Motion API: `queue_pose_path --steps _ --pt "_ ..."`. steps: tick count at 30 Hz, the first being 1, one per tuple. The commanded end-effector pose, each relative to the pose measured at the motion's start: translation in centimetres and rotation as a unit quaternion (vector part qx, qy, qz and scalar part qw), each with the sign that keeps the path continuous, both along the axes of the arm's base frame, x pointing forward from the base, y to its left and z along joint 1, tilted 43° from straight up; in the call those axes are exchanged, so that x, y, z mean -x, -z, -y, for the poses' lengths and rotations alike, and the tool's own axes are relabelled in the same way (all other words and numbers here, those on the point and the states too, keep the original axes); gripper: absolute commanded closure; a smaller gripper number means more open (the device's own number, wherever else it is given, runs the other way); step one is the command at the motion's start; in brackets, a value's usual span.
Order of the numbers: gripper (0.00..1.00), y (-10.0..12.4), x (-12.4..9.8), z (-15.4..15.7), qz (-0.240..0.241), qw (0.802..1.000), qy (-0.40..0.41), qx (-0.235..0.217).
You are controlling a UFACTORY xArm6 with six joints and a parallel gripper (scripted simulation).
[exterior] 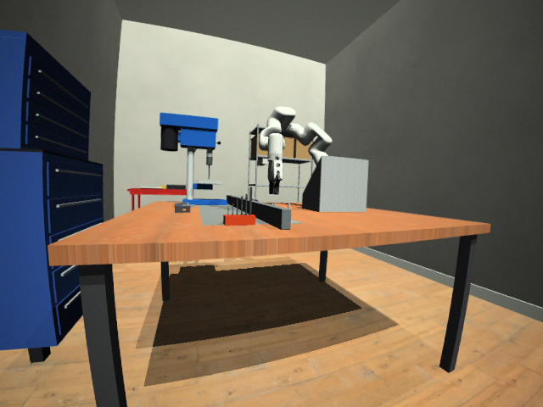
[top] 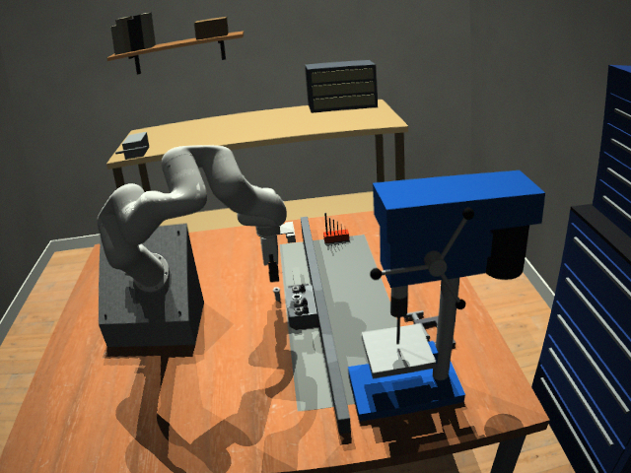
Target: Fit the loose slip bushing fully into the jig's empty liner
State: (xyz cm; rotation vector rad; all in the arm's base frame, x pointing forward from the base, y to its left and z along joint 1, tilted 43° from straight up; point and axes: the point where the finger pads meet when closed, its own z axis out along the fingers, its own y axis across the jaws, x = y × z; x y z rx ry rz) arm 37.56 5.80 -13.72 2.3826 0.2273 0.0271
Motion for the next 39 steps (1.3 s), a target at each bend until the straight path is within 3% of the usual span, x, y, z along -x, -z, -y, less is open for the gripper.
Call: queue_pose_path --steps 1,39 --pt "0.5 -0.1 -0.1 -0.1 0.001 1.0 -0.001 -0.001" --pt "0.5 1.6 -0.3 1.4 0.001 1.0 -0.001 -0.001"
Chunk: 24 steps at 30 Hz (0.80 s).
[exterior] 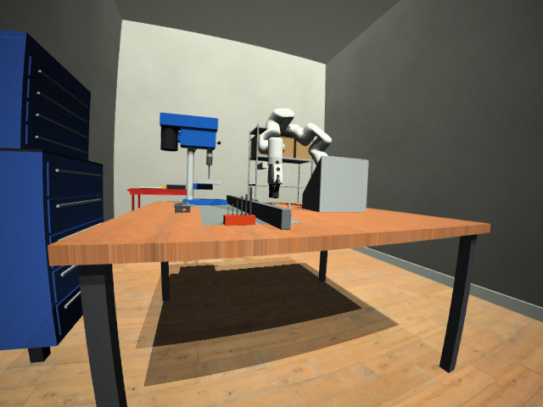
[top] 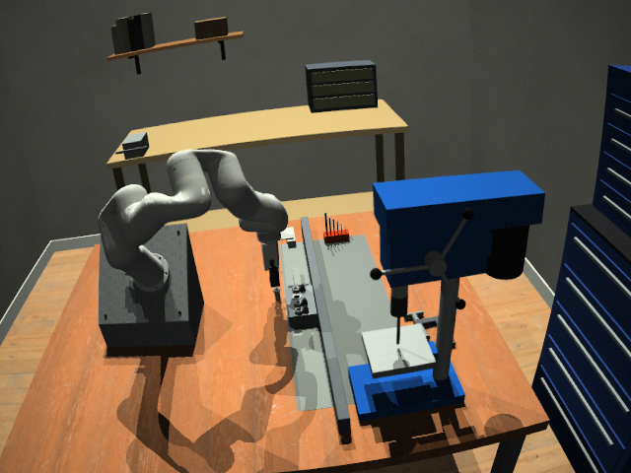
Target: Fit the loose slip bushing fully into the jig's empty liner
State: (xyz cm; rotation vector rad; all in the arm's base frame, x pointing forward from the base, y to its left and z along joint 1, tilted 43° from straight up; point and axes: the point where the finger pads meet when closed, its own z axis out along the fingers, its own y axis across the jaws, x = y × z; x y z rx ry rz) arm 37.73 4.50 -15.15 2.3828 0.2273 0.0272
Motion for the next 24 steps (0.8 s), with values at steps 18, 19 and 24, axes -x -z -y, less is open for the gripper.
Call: queue_pose_path --steps 18,19,24 --pt "0.5 1.2 -0.3 1.0 0.001 1.0 -0.001 -0.001" --pt "0.5 1.2 -0.3 1.0 0.001 1.0 -0.001 -0.001" --pt "0.5 1.3 -0.3 1.1 0.001 1.0 -0.001 -0.001"
